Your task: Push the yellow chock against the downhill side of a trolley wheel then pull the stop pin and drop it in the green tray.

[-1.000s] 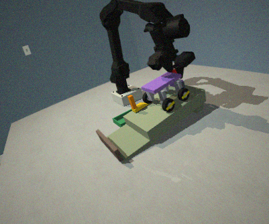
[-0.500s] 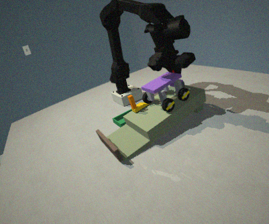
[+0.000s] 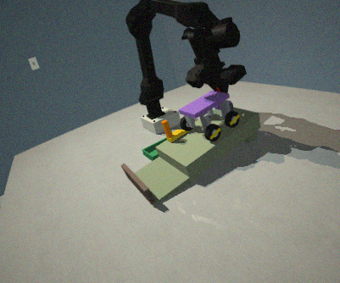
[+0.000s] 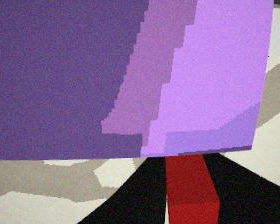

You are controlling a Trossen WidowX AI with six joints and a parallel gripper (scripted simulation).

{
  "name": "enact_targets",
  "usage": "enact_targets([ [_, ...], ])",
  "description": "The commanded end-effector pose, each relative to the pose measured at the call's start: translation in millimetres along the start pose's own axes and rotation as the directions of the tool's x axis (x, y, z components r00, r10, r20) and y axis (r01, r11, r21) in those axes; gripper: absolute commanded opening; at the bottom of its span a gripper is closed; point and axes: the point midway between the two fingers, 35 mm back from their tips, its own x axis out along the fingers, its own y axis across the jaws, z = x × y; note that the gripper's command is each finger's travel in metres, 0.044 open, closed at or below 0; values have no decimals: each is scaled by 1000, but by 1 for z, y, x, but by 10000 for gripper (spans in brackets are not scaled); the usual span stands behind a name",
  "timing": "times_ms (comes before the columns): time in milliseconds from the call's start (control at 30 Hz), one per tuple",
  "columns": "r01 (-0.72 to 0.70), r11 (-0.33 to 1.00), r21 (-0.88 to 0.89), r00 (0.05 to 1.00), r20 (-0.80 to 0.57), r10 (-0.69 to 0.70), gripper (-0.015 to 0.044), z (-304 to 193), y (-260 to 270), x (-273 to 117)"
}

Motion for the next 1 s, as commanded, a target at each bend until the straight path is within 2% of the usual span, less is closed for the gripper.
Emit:
enact_targets([
  [0,-7,1000,-1,1000,-2,7,0,-1,0,-5],
  [967,-7,1000,-1,1000,-1,7,0,-2,0,-21],
])
